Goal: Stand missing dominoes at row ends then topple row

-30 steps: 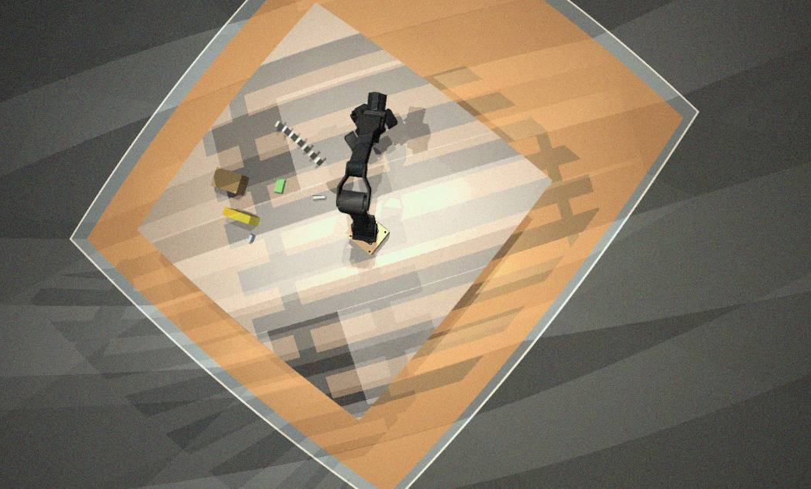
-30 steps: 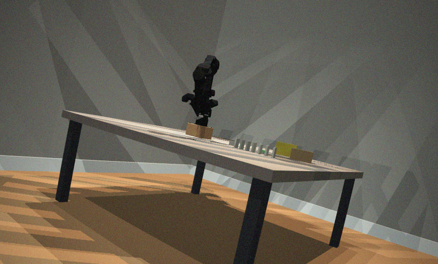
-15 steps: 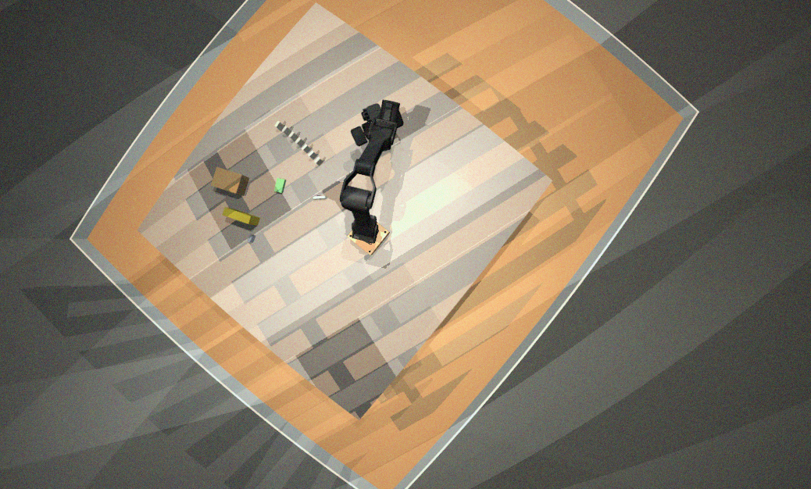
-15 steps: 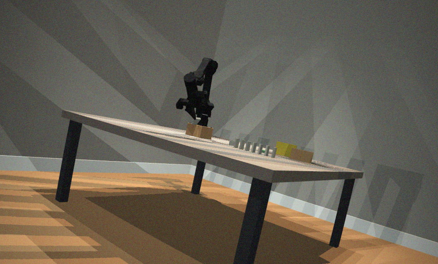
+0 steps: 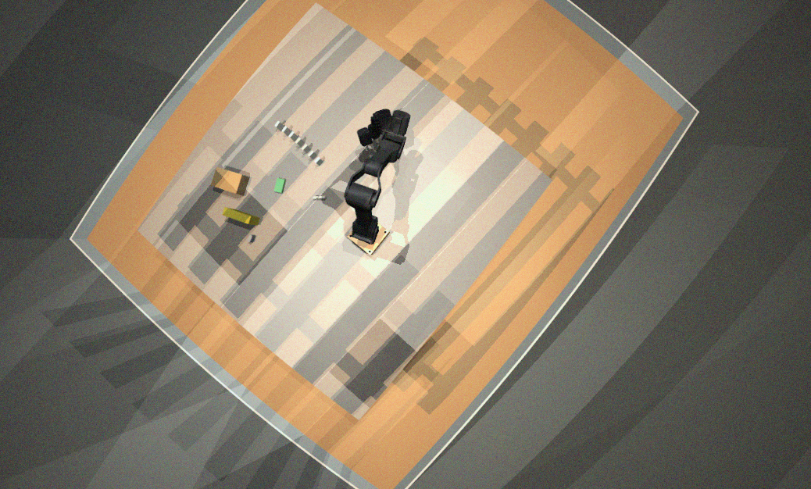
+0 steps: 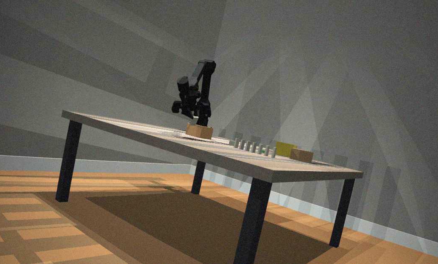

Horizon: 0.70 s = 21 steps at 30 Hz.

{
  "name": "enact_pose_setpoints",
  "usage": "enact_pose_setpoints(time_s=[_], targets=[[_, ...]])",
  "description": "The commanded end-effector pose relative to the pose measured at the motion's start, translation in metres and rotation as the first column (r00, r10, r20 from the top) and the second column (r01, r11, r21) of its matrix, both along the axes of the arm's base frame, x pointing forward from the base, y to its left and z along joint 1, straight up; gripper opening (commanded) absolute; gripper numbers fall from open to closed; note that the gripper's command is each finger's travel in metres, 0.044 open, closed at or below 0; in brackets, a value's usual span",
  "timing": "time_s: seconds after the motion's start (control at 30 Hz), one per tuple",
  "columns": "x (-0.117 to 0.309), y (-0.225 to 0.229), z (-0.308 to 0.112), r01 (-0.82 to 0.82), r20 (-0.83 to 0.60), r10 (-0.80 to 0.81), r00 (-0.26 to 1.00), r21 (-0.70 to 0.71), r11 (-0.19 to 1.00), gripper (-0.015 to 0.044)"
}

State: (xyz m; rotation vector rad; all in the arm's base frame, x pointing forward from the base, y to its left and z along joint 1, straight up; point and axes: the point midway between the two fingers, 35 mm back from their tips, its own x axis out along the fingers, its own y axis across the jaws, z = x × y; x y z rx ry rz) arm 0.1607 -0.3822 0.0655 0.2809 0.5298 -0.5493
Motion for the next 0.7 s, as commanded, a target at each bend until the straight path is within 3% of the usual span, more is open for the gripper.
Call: enact_pose_setpoints(time_s=[0.0, 0.67], targets=[[-0.004, 0.002, -0.002, -0.001, 0.069, 0.003, 0.998, -0.020, 1.000, 0.0107], [-0.028, 0.030, 0.010, -0.040, 0.312, 0.097, 0.945, -0.184, 0.982, 0.0107]])
